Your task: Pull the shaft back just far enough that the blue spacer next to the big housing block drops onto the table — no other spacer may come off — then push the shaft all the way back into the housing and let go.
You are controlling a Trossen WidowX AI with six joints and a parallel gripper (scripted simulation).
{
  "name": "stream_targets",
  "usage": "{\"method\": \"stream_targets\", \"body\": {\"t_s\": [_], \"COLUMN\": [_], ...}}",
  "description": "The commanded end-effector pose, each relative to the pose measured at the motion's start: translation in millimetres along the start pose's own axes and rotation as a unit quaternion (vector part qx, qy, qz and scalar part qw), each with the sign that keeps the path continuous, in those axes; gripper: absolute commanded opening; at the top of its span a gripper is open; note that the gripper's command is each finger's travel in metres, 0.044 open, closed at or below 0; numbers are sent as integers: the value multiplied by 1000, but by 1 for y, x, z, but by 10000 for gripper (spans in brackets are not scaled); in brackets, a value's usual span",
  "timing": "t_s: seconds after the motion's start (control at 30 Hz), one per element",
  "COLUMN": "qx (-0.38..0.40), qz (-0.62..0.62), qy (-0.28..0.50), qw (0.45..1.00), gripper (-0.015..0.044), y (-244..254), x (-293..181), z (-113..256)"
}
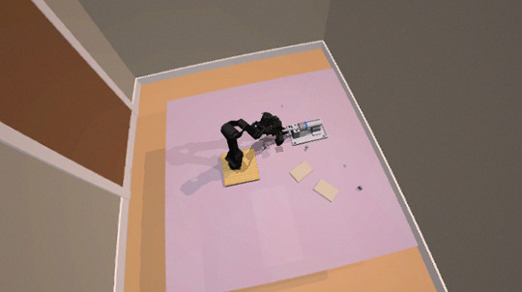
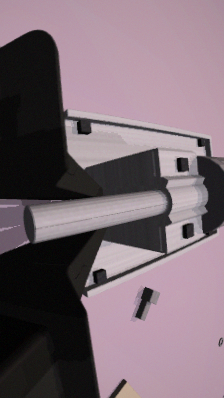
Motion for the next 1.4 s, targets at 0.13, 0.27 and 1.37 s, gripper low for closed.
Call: {"method": "stream_targets", "body": {"t_s": [0.13,0.27,1.37], "qx": [-2,-2,-2], "qz": [-2,-2,-2], "qy": [0,0,0], "qw": [1000,1000,1000], "gripper": [0,0,0], "y": [-1,-1,-1], "x": [-1,-1,-3], "z": [1,1,5]}}
Point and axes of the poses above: the point midway between the two fingers, 35 mm back from their tips, its own z axis back along the fingers, its own y axis across the jaws, x = y × z, the point moved 6 cm from there along z, back along the fingers, and after that the axes turned 12 degrees about -z, right-handed, at the moved point
